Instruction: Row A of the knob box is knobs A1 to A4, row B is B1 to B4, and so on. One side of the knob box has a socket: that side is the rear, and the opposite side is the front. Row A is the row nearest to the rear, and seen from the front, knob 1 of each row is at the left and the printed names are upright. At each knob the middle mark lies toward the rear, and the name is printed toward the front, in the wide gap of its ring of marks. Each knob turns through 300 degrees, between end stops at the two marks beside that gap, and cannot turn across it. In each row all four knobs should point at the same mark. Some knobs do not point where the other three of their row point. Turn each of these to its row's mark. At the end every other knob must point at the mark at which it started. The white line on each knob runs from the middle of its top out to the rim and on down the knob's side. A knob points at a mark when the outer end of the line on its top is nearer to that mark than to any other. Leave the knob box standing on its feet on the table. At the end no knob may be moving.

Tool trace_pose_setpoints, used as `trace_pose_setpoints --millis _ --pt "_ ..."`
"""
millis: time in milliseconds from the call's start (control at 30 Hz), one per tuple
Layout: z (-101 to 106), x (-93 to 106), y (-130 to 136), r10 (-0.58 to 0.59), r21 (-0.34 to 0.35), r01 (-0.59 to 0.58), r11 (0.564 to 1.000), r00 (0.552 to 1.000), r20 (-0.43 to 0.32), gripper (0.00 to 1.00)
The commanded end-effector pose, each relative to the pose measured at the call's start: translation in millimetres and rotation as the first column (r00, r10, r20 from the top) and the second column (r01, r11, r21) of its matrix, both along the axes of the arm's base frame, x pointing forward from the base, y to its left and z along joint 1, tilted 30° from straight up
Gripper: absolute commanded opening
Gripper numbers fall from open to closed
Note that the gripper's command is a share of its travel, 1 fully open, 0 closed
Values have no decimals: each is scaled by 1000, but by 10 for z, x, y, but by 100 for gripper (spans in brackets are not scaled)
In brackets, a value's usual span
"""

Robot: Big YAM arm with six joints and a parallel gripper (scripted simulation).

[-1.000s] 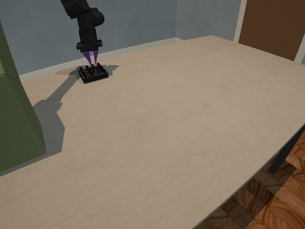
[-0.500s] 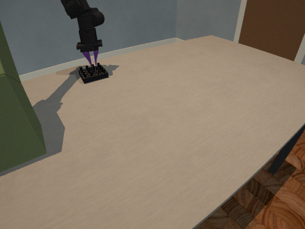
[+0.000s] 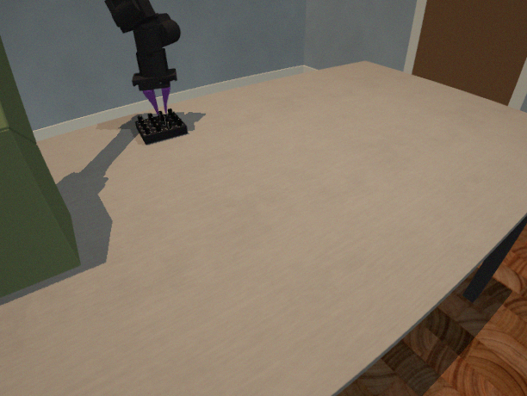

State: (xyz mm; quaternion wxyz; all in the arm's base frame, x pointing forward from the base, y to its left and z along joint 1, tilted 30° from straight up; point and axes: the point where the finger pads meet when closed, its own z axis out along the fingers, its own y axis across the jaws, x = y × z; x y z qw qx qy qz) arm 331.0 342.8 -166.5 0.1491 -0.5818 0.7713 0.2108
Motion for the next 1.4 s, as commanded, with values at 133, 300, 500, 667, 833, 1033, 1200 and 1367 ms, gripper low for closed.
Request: trace_pose_setpoints --millis 133,300,500,667,833,1033,1200,1367 --pt "41 71 2 1 13 -2 1000 1000 21 18" --pt "30 66 3 2 12 -2 1000 1000 20 18" --pt "-36 24 48 6 8 -6 1000 1000 12 18" --pt "-39 29 89 0 12 0 1000 1000 12 18" --pt "-91 50 64 -10 9 10 1000 1000 8 18" --pt "-91 34 105 -5 11 5 1000 1000 10 18" --pt "-104 48 93 -9 10 9 1000 1000 10 18" --pt "-114 27 78 -7 7 7 1000 1000 7 18"
